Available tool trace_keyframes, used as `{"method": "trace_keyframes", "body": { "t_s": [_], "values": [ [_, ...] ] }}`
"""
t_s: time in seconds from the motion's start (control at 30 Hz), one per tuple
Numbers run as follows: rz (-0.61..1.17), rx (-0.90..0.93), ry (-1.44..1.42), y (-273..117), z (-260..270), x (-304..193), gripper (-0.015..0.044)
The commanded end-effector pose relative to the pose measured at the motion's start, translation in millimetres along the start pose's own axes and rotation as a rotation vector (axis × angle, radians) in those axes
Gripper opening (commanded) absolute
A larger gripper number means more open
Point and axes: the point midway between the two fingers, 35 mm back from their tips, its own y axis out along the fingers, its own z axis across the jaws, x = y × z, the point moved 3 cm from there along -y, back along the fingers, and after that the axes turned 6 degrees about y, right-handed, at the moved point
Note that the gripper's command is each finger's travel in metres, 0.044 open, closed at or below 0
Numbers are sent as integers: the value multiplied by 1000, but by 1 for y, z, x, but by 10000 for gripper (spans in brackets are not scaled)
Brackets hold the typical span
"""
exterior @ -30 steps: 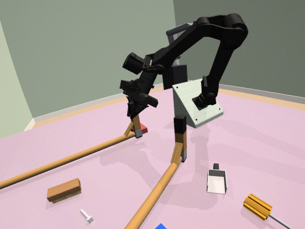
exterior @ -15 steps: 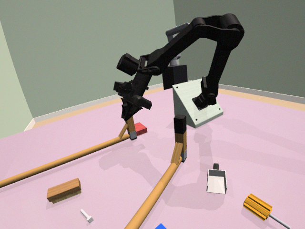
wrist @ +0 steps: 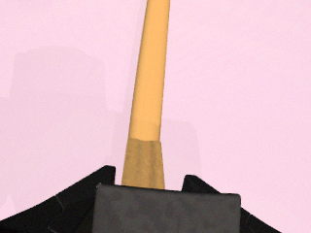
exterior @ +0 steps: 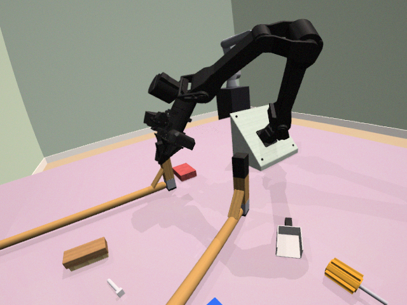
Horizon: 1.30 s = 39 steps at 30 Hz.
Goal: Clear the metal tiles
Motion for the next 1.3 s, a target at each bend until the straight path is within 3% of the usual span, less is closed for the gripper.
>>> {"method": "trace_keyframes", "body": {
  "t_s": [0.0, 1.27],
  "values": [
    [-8, -4, -1, 5, 2, 7, 0],
    [-14, -2, 0, 38, 8, 49, 0]
  ]
}}
